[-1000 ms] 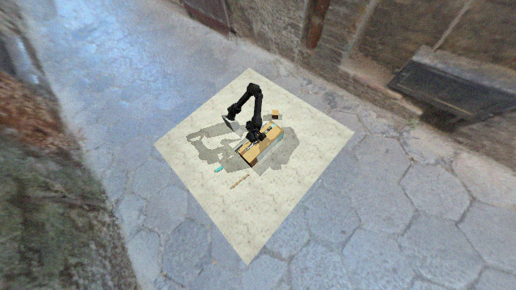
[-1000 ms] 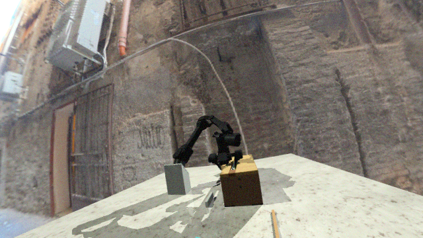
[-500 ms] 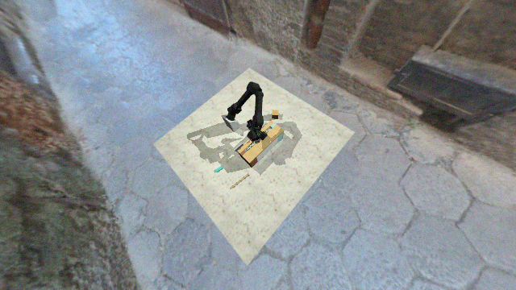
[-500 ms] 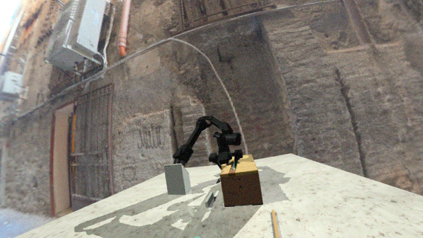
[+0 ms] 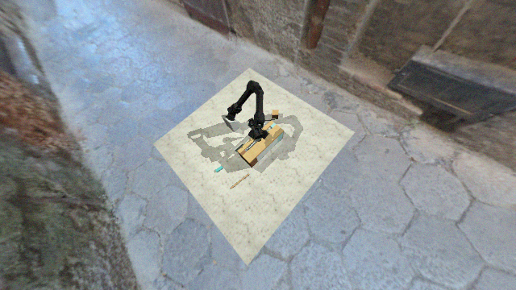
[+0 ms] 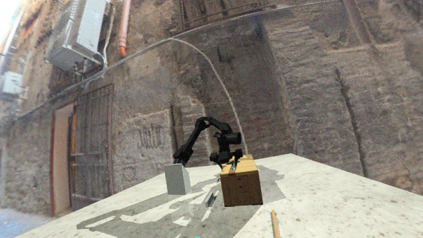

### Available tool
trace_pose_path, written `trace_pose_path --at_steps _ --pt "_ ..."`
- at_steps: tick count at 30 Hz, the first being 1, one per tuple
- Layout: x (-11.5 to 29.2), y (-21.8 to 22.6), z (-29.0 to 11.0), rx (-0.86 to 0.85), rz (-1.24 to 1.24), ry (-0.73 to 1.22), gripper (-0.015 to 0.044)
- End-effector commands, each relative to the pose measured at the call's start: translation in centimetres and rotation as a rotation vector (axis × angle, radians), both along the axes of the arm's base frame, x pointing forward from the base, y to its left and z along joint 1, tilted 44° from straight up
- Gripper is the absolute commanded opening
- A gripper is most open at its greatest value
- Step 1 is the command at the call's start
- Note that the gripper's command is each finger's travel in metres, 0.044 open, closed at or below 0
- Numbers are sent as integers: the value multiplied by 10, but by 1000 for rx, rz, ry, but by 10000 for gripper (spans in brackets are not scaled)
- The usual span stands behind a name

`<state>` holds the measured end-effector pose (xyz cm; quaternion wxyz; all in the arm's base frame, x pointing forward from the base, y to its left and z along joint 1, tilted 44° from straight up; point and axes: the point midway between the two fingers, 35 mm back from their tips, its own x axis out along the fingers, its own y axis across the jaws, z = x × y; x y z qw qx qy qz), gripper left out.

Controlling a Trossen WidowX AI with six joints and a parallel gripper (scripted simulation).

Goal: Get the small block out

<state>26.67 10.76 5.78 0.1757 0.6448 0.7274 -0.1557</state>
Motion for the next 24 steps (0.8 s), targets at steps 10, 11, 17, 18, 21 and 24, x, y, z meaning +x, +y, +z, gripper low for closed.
trace_pose_path --at_steps 10,11,17,18,21,24 --pt "-3 17 15 8 6 -2 400" --pt "-3 18 16 8 6 -2 400" --pt "-4 25 23 8 6 -2 400" --pt "-4 27 24 8 6 -2 400" --pt "-4 30 28 9 6 -2 400" --pt "-5 33 31 9 6 -2 400"
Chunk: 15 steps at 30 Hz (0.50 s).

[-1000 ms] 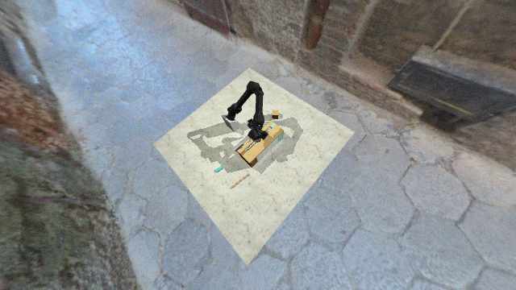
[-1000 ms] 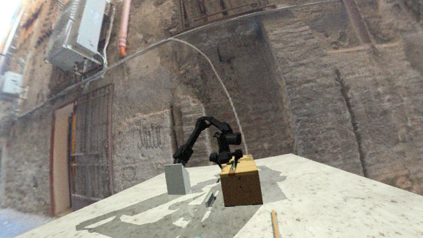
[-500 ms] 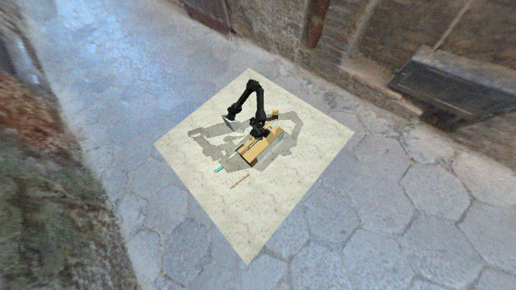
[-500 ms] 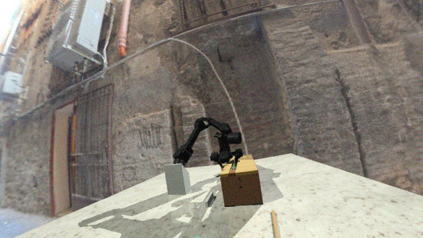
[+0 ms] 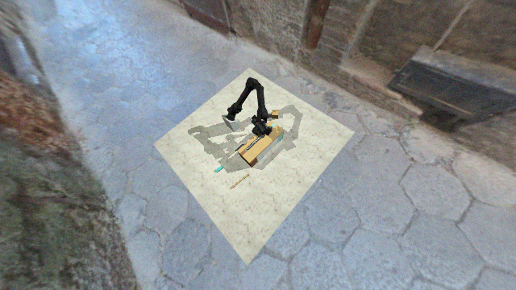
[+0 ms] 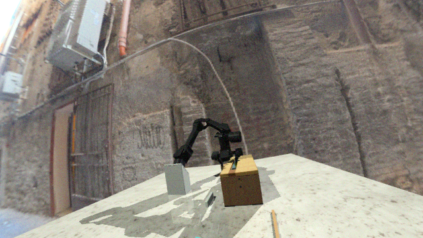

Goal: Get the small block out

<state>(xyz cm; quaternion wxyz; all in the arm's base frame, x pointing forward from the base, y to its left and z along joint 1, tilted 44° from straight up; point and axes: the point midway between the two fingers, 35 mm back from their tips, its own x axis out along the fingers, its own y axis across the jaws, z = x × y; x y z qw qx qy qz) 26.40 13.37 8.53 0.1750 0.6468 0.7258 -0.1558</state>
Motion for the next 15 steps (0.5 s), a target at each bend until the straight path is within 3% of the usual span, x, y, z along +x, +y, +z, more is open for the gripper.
trace_pose_path --at_steps 1,15 --pt "-2 8 5 8 11 -2 400" --pt "-3 13 9 8 11 -2 400"
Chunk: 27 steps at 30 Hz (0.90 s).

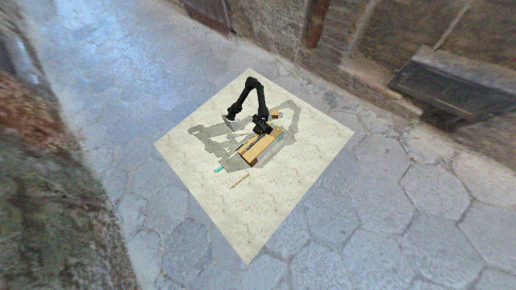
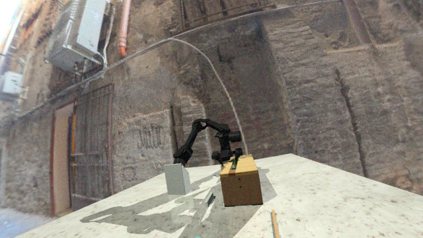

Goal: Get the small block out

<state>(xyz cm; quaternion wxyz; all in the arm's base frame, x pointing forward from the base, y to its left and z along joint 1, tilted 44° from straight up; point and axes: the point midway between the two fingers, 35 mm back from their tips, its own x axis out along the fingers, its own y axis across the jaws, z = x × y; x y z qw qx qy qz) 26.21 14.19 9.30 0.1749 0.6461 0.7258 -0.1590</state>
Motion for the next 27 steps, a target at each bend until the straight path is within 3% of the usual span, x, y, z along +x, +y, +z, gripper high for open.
trace_pose_path --at_steps 1,27 --pt "-1 5 2 13 11 -6 400" --pt "0 5 2 13 11 -6 400"
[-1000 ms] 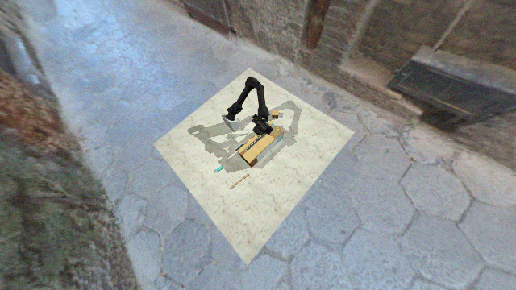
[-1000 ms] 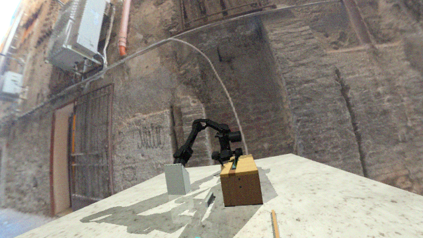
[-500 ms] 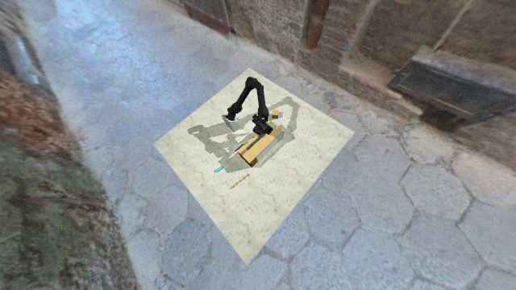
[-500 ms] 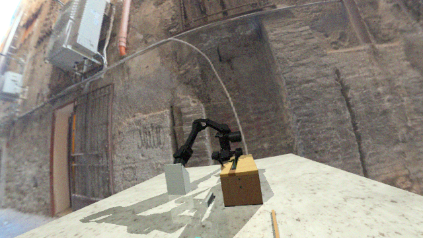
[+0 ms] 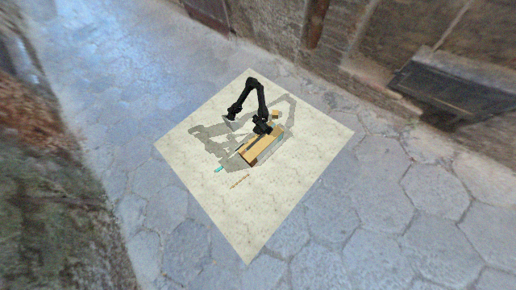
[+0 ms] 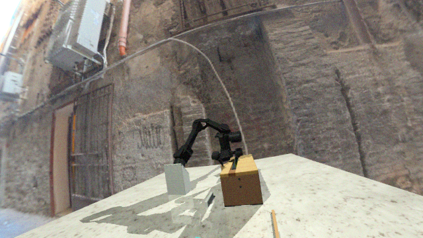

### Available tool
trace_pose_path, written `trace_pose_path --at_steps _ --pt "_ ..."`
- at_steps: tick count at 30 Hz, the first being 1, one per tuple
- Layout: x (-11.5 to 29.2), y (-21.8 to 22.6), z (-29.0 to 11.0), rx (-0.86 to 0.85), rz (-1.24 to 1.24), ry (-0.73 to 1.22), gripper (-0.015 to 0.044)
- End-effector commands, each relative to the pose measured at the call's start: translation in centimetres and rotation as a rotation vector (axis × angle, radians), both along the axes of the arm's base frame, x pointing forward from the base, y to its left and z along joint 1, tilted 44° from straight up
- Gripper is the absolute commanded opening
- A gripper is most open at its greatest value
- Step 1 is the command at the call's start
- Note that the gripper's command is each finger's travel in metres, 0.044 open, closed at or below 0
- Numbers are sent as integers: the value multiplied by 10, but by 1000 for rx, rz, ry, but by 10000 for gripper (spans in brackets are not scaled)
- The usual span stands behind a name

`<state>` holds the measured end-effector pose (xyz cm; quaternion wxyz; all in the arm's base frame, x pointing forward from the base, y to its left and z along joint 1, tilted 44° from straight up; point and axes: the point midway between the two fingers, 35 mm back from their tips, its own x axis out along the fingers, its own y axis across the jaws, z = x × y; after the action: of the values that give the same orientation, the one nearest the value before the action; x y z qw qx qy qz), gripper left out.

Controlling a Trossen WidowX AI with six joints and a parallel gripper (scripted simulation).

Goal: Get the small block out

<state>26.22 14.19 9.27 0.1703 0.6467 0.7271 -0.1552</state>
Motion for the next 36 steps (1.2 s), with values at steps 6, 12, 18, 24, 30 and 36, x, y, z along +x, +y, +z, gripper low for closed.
trace_pose_path --at_steps 6,12,18,24,30,36 --pt "0 3 3 0 10 -8 400" --pt "5 -31 34 -7 2 -4 400" --pt "6 -38 42 -1 -10 -4 400" --pt "6 -38 42 -1 -10 -4 400" --pt "1 -37 45 -9 176 -376 285" --pt "-7 -35 49 -28 529 -1002 285"
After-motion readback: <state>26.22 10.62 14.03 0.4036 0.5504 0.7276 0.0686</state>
